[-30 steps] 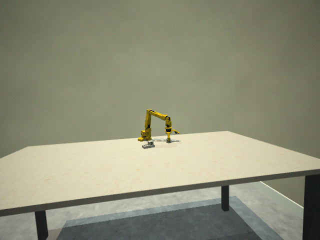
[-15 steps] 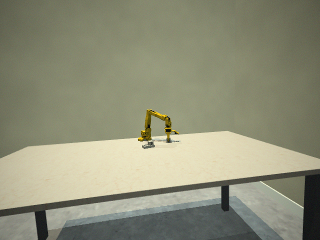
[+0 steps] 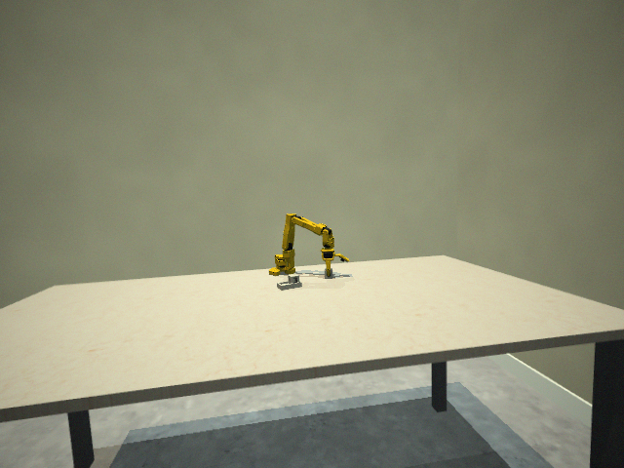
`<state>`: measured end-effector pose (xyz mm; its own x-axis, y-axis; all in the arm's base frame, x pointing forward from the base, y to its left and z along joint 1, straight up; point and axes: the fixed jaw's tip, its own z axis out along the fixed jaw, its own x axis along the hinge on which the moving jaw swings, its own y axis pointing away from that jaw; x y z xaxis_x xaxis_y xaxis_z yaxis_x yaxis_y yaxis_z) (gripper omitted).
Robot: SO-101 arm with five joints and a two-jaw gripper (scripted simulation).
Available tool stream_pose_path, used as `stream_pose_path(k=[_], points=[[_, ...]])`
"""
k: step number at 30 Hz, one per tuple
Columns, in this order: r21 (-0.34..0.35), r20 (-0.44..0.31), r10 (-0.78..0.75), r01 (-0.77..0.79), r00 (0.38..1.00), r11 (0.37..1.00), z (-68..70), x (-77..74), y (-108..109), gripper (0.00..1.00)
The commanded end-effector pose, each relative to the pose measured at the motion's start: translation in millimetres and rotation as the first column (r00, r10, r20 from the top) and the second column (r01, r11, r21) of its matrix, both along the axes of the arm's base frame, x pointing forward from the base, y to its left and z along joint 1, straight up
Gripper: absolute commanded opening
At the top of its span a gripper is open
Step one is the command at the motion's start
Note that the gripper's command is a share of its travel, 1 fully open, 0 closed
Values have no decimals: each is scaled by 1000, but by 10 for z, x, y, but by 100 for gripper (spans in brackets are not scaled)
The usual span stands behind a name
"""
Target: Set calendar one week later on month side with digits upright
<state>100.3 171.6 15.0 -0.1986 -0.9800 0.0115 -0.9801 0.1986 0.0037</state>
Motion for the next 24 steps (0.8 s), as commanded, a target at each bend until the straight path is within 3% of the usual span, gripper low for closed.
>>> stream_pose_path(k=[1,10,19,24], points=[[33,21,3,-3,1000,999,53,53,52,16],[33,21,3,-3,1000,999,53,53,52,1],[33,21,3,-3,1000,999,62,53,53,0],[33,20,3,-3,1000,999,133,51,61,0]])
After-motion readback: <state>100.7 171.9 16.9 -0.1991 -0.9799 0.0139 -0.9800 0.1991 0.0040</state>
